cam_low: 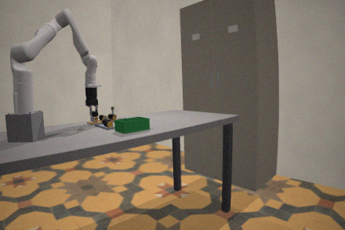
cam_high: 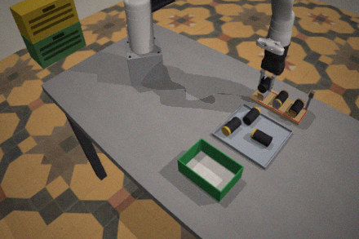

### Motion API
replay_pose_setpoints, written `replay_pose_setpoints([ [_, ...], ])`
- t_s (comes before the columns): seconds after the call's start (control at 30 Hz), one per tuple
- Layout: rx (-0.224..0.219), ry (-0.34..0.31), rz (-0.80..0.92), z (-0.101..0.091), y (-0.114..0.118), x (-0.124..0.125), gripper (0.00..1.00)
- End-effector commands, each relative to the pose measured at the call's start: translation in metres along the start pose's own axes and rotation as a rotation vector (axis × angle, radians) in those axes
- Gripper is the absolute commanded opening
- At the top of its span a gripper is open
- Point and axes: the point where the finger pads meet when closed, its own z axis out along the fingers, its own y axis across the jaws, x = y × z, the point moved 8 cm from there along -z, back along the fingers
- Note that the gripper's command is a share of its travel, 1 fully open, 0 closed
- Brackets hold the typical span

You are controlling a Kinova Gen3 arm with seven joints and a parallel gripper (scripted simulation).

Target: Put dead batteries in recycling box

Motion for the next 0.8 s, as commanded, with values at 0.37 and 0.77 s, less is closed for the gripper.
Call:
replay_pose_setpoints([
  [0.37,0.002,-0.001,0.000,0.000,-0.001,0.000,0.57],
  [0.77,0.002,-0.001,0.000,0.011,-0.001,0.000,0.57],
])
